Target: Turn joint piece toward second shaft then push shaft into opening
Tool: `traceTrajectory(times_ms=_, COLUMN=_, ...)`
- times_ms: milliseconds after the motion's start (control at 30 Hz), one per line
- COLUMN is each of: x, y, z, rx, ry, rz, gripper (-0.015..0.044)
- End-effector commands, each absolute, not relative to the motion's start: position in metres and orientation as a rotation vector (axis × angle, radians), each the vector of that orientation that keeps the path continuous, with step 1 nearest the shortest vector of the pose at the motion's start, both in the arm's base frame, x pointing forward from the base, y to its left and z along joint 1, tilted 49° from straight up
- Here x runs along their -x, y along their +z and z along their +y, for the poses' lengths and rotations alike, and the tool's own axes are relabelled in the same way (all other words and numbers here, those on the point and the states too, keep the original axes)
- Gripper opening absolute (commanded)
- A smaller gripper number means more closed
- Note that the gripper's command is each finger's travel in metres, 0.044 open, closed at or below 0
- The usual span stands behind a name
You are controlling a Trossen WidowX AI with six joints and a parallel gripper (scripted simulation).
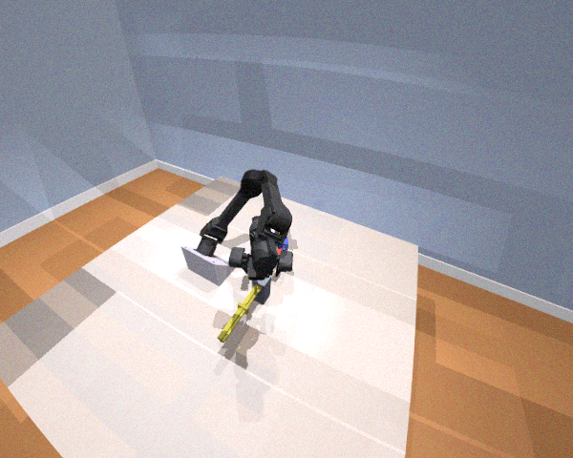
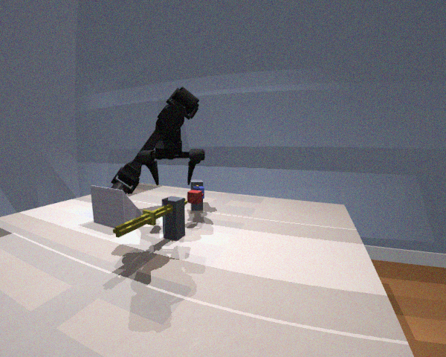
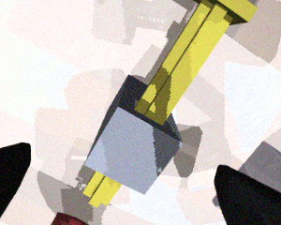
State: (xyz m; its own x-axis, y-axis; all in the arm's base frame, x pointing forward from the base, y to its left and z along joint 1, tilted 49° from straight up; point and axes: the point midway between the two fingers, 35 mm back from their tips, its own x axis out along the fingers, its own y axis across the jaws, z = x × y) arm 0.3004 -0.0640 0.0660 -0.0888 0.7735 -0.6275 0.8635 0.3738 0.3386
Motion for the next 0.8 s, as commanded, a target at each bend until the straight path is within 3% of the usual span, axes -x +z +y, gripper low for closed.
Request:
traceTrajectory(times_ms=0, x=-0.305, y=0.054, z=-0.076, rx=-1.33, ry=-0.048, rz=1.851, gripper=0.044)
traceTrajectory(times_ms=767, x=-0.314, y=-0.035, z=-0.153, rx=-0.725, ry=0.593, rz=1.611, gripper=0.044)
